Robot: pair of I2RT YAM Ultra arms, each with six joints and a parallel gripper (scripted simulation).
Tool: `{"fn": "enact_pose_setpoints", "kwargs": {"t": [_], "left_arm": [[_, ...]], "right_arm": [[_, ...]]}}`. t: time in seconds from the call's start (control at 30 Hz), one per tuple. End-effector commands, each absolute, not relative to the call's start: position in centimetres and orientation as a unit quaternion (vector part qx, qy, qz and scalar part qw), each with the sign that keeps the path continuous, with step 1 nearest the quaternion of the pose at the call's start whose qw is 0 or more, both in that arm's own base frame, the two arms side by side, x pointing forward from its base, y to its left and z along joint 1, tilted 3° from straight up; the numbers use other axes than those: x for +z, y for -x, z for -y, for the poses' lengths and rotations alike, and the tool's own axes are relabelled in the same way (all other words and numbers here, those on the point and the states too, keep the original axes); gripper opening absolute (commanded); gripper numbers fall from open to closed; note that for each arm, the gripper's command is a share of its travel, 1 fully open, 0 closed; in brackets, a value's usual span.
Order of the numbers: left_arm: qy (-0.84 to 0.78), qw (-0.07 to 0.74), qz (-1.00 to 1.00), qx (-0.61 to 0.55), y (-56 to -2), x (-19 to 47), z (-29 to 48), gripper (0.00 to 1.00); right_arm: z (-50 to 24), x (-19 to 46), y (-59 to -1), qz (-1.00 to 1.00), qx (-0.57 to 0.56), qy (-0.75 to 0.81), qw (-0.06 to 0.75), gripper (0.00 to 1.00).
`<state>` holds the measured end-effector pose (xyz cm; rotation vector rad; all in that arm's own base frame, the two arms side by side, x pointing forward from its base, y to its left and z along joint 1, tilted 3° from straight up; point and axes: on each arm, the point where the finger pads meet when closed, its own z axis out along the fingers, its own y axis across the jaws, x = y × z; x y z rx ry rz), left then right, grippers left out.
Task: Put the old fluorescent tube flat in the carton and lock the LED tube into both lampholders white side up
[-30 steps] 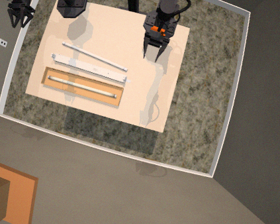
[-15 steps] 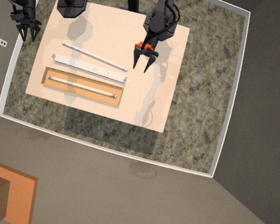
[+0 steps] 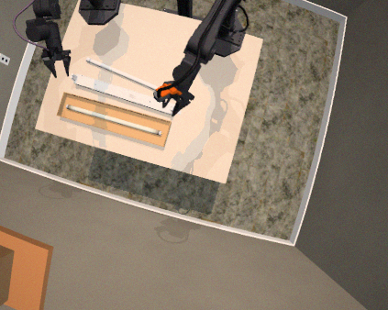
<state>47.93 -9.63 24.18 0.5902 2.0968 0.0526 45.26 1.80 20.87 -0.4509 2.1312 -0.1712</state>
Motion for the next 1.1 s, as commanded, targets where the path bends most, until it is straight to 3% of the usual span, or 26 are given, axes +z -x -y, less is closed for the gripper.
{"fn": "enact_pose_setpoints", "kwargs": {"t": [0.0, 0.23, 0.27, 0.37, 0.47, 0.8, 0.83, 0.93, 1.07], "left_arm": [[-0.302, 0.415, -0.858, 0.019, -48.2, 22.3, 11.9, 0.49], [-0.414, 0.308, -0.856, 0.011, -48.5, 15.2, 16.4, 0.49], [-0.392, 0.345, -0.852, 0.025, -49.5, 18.0, 15.5, 0.49], [-0.437, 0.274, -0.857, 0.002, -48.2, 12.4, 17.8, 0.49], [-0.451, 0.259, -0.854, 0.0, -47.9, 11.5, 18.3, 0.49], [-0.593, 0.1, -0.798, -0.028, -44.5, 1.3, 23.0, 0.49], [-0.573, 0.144, -0.807, -0.014, -46.6, 4.1, 22.4, 0.49], [-0.609, 0.068, -0.79, -0.037, -43.3, -1.3, 23.9, 0.49], [-0.632, 0.037, -0.773, -0.044, -42.1, -3.1, 24.4, 0.49]], "right_arm": [[-2.9, 19.9, -45.8, -0.866, -0.075, 0.238, 0.434, 0.49], [-3.6, 12.3, -45.6, -0.884, -0.07, 0.326, 0.328, 0.49], [-3.6, 15.0, -46.6, -0.873, -0.079, 0.313, 0.366, 0.49], [-3.8, 9.8, -45.2, -0.891, -0.061, 0.339, 0.295, 0.49], [-3.9, 8.8, -45.0, -0.891, -0.059, 0.352, 0.281, 0.49], [-4.6, -0.9, -41.4, -0.873, -0.015, 0.47, 0.13, 0.49], [-4.7, 1.3, -43.2, -0.872, -0.031, 0.459, 0.169, 0.49], [-4.7, -2.9, -40.4, -0.872, -0.001, 0.478, 0.101, 0.49], [-4.8, -4.2, -39.4, -0.863, 0.011, 0.499, 0.076, 0.49]]}}
